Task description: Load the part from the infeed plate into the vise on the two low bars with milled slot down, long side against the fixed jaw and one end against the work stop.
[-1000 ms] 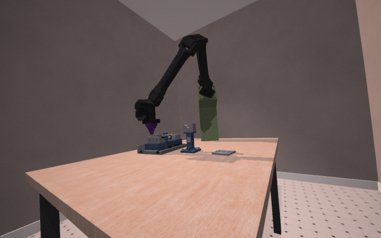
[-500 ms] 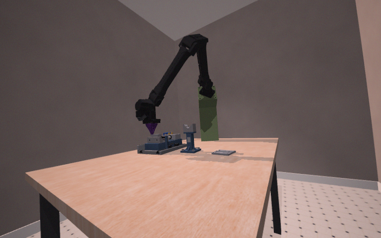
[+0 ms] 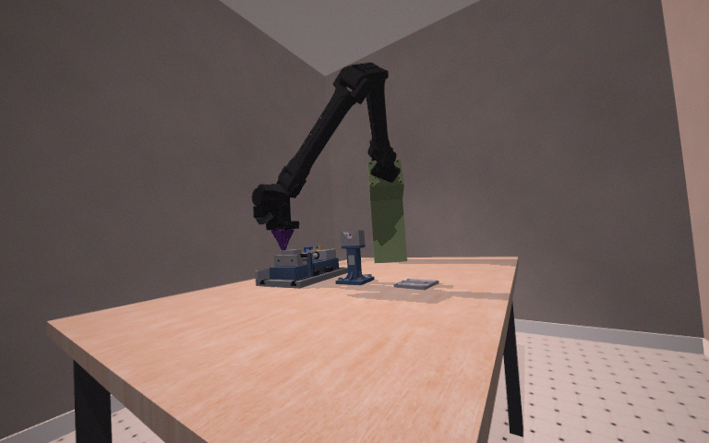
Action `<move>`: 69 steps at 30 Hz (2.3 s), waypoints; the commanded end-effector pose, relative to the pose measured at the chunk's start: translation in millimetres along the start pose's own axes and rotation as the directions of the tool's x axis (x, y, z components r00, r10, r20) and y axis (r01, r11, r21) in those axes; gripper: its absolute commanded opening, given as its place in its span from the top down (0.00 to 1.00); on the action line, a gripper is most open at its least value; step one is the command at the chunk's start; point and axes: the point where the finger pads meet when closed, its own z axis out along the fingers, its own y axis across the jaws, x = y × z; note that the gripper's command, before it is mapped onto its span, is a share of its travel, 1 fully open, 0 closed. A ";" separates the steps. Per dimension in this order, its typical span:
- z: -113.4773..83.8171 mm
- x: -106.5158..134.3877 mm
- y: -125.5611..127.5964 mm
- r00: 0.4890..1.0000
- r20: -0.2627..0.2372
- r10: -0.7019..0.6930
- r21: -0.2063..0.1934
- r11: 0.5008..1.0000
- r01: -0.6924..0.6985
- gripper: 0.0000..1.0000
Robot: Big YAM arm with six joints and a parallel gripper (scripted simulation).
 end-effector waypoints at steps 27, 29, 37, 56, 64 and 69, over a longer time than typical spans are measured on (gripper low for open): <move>5.4 -6.7 24.7 1.000 0.009 -0.018 -0.021 1.000 0.018 1.00; 5.3 -7.1 25.0 1.000 0.010 -0.019 -0.021 1.000 0.019 1.00; 5.7 -6.5 25.4 1.000 0.009 -0.018 -0.022 1.000 0.018 1.00; 5.7 -6.8 25.9 1.000 0.009 -0.018 -0.022 1.000 0.018 1.00; 5.7 -6.8 25.9 1.000 0.009 -0.018 -0.022 1.000 0.018 1.00; 5.7 -6.8 25.9 1.000 0.009 -0.018 -0.022 1.000 0.018 1.00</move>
